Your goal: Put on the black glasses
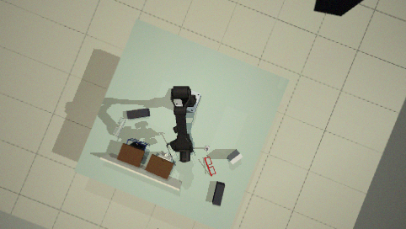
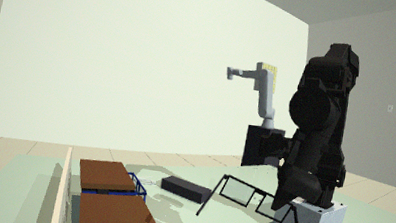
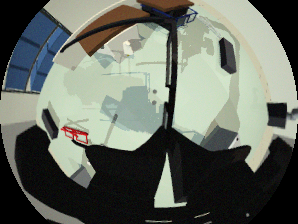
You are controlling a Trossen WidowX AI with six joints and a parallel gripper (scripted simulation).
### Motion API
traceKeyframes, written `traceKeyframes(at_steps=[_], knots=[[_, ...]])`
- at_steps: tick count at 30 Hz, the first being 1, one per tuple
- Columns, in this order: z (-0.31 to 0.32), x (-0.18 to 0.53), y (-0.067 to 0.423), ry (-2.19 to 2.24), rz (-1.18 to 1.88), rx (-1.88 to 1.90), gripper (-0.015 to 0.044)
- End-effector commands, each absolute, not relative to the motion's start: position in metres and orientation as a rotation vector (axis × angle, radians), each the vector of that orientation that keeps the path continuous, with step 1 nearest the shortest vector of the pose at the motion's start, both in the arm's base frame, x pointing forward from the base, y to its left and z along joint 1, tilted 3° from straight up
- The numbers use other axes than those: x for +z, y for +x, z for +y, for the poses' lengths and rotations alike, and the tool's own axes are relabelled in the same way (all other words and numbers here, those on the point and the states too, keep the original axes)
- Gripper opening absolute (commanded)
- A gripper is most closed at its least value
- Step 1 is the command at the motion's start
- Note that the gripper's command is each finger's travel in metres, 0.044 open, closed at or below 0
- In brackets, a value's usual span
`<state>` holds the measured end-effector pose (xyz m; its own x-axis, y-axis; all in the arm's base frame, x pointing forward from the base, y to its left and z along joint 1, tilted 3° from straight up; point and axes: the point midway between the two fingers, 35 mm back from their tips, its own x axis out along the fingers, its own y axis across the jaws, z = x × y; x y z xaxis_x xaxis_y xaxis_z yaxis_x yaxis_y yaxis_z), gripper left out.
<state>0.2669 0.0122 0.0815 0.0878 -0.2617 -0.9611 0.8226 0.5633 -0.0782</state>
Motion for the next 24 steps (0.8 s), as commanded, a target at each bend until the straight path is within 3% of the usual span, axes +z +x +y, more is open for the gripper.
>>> traceKeyframes(at_steps=[1,24], knots=[[0.021,0.088,0.27,0.627,1.145,-0.926,0.0],[0.085,0.112,0.269,1.045,0.675,-1.089,0.0]])
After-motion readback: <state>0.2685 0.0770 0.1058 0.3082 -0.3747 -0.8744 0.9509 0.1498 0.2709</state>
